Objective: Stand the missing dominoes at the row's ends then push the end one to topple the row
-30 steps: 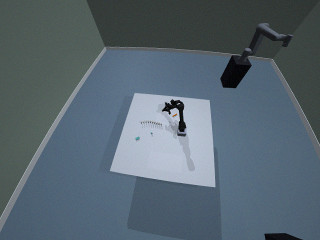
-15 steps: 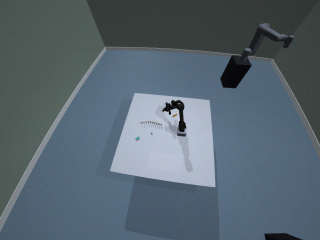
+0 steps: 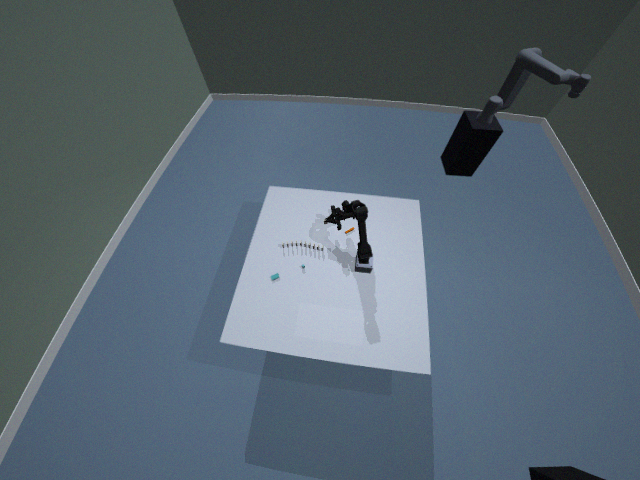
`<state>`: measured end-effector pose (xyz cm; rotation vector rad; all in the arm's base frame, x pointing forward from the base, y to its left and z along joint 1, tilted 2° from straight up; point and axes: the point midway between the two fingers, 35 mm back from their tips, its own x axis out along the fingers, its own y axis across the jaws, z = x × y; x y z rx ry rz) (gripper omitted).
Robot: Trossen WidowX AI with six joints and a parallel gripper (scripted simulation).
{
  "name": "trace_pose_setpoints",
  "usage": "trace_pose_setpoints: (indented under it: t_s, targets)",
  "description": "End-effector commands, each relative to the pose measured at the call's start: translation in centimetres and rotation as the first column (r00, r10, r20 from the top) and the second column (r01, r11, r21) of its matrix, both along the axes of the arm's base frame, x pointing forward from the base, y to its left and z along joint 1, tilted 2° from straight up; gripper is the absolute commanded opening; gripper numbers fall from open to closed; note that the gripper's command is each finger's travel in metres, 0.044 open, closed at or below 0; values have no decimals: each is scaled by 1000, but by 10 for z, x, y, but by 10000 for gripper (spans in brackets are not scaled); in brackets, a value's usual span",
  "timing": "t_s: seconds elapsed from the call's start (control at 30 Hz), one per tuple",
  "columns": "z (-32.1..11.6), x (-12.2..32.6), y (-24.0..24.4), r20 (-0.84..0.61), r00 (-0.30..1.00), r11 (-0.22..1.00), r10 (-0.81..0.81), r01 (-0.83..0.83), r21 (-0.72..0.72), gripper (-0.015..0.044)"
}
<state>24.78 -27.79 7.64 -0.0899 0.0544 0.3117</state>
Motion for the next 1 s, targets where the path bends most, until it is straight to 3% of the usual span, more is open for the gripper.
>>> trace_pose_setpoints:
  t_s: [0.0, 0.97]
  targets:
    - [-20, 2, 0, -6, 1000, 1000, 1, -1, 19, 21]
    - [-96, 11, 4, -8, 1000, 1000, 0, 1, 26, 21]
